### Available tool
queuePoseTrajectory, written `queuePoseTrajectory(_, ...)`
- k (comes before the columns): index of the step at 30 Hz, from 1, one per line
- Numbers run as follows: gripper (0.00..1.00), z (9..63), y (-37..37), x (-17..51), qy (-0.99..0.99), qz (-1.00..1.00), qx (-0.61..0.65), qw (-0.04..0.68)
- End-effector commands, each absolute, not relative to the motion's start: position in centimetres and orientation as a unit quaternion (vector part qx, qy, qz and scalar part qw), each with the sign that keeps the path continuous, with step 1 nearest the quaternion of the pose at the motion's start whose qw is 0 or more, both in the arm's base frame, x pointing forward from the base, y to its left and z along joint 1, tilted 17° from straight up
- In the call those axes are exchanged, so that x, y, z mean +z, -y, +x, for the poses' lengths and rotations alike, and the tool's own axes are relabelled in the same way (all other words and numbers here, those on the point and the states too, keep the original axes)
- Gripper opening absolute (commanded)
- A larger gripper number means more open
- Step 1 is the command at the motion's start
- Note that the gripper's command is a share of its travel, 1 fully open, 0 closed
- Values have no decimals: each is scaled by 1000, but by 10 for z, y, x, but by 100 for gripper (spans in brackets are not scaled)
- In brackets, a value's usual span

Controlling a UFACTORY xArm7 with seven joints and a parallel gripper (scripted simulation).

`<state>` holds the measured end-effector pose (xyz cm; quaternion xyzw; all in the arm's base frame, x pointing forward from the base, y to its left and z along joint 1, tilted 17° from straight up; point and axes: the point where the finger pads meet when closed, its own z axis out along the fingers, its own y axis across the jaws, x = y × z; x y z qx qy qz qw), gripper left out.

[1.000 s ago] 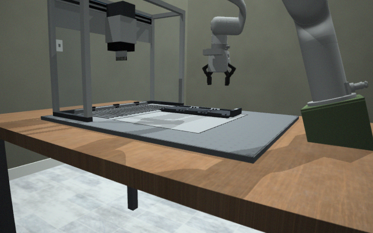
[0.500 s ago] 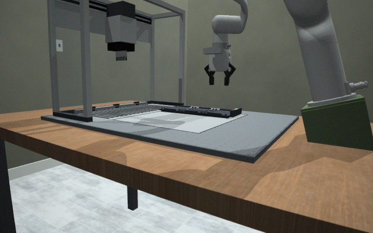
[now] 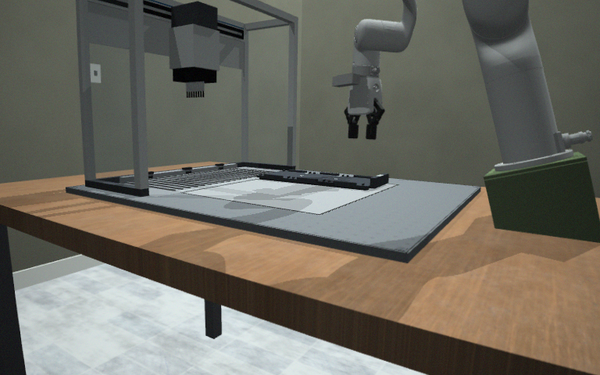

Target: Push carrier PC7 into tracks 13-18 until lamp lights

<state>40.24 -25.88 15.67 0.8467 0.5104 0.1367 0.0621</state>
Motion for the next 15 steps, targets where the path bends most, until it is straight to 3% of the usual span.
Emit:
queuePoseTrajectory(1,82,389,249,156,-454,879,129,71)
queuePoseTrajectory(15,82,338,204,140,-239,960,142,39)
